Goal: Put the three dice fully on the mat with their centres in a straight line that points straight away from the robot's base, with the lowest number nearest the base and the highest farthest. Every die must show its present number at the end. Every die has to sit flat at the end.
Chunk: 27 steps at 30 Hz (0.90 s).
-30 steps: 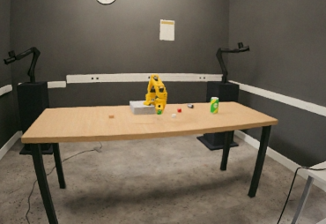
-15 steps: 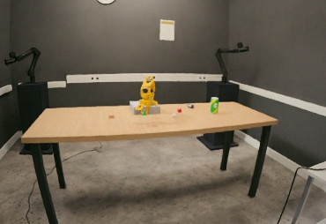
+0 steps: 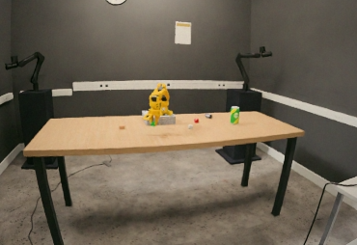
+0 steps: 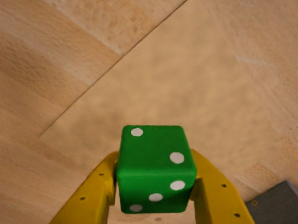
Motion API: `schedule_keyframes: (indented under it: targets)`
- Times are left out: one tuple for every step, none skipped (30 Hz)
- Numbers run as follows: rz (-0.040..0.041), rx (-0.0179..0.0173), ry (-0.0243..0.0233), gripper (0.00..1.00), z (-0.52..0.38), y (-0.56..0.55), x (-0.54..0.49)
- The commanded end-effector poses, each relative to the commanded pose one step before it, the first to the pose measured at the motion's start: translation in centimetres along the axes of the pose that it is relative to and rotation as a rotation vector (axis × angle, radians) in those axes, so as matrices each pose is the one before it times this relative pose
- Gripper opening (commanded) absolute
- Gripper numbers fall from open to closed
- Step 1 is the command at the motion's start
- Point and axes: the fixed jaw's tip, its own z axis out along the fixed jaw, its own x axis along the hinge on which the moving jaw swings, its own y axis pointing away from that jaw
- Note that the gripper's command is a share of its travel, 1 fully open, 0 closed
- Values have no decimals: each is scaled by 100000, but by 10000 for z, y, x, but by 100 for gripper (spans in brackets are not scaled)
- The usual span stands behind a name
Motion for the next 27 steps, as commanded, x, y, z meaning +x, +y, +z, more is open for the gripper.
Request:
schedule_keyframes:
  targets:
    - [-149, 325, 987, 0, 1520, -1744, 248]
    - [0, 0, 0, 0, 0, 0, 0]
    - [0, 0, 0, 0, 0, 0, 0]
    - [0, 0, 0, 0, 0, 0, 0]
    - [0, 0, 0, 0, 0, 0, 0]
    - [0, 0, 0, 0, 0, 0, 0]
    - [0, 0, 0, 0, 0, 0, 0]
    - [0, 0, 0, 0, 0, 0, 0]
    - [0, 0, 0, 0, 0, 0, 0]
    - [0, 0, 0, 0, 0, 0, 0]
    - [0, 0, 0, 0, 0, 0, 0]
    - [0, 0, 0, 0, 0, 0, 0]
    - [0, 0, 0, 0, 0, 0, 0]
    - [-1532, 52, 118, 0, -342, -84, 353]
    - [0, 0, 0, 0, 0, 0, 0]
    - [0, 0, 0, 0, 0, 0, 0]
    - [0, 0, 0, 0, 0, 0, 0]
    - [0, 0, 0, 0, 0, 0, 0]
    - [0, 0, 0, 0, 0, 0, 0]
    - [0, 0, 0, 0, 0, 0, 0]
    - [0, 0, 0, 0, 0, 0, 0]
    - [0, 0, 0, 0, 0, 0, 0]
    - [0, 0, 0, 0, 0, 0, 0]
    - [0, 0, 0, 0, 0, 0, 0]
    - [0, 0, 0, 0, 0, 0, 0]
    - [0, 0, 0, 0, 0, 0, 0]
    - [0, 0, 0, 0, 0, 0, 0]
